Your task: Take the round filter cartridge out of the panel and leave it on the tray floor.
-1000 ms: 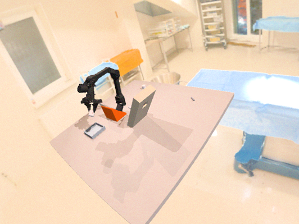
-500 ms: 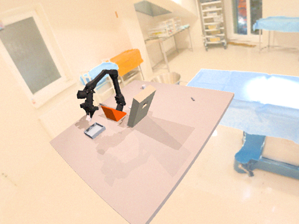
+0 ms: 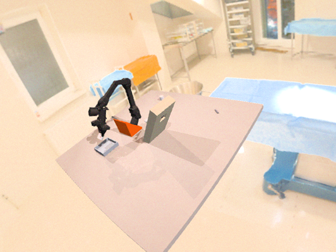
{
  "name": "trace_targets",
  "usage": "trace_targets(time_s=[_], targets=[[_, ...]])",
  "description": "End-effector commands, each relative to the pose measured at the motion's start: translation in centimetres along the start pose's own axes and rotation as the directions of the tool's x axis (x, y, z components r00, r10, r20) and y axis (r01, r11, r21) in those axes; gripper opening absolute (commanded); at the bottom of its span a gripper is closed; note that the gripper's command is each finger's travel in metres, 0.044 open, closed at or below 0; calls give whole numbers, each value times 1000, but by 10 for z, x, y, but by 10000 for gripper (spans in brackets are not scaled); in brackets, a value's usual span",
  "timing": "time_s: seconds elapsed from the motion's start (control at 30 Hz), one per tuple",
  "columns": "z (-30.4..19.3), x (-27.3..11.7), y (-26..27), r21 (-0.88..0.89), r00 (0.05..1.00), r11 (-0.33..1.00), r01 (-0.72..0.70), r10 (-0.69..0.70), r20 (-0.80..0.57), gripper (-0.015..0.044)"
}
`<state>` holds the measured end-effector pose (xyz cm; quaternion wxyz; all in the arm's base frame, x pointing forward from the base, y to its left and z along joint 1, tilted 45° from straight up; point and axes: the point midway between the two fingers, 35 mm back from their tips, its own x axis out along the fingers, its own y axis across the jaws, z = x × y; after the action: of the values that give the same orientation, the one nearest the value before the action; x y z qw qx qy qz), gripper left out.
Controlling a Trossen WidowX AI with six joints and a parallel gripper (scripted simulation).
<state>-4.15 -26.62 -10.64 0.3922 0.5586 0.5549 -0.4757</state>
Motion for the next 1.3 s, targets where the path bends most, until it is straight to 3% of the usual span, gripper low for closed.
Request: trace_targets(time_s=[0.0,0.43,0.63,1.17,1.27], targets=[[-2,5,-3,17,1000,1000,9,-9,5,0],[-34,61,-3,17,1000,1000,10,-10,5,0],[-38,67,-3,17,1000,1000,10,-10,5,0],[-38,64,-2,22,1000,1000,6,-6,-4,420],[-38,64,-2,22,1000,1000,6,-6,-4,440]])
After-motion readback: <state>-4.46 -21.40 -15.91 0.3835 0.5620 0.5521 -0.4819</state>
